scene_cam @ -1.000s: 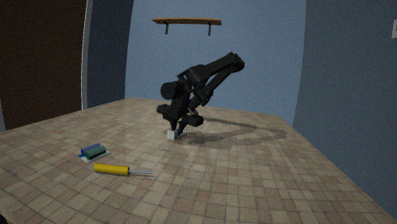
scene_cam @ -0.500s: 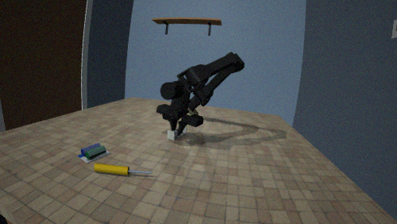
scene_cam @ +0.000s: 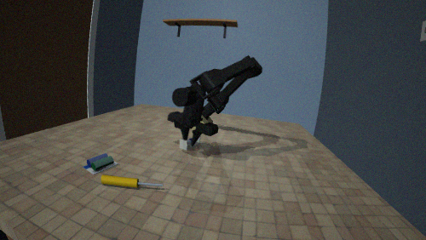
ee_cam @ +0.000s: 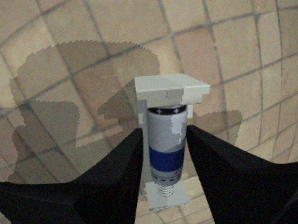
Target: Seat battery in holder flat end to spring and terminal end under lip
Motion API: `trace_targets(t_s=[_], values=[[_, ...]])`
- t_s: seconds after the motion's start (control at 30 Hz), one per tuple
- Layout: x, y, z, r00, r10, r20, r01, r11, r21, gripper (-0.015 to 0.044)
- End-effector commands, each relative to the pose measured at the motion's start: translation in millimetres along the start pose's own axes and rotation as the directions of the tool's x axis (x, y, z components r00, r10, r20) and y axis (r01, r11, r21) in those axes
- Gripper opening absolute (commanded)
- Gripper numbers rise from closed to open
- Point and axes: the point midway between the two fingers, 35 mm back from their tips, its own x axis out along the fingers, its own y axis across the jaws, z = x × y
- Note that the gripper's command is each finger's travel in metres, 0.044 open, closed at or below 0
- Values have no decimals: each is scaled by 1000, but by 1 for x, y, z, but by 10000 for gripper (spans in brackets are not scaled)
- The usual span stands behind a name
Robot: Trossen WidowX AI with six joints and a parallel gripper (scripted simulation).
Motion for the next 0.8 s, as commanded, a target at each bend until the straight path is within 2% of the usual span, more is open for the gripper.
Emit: trace_targets(t_s=[0.0,0.37,0.43,0.7,0.77], values=[[-1,0,0,1000,0,1,0,1000,-5,177],[-15,-2,0,1000,0,0,0,1000,0,177],[-18,-2,0,1000,1,-1,-1,1000,6,230],[-83,-10,0,1000,-5,1,5,1000,3,440],[-87,-11,0,1000,-4,0,4,1000,1,440]])
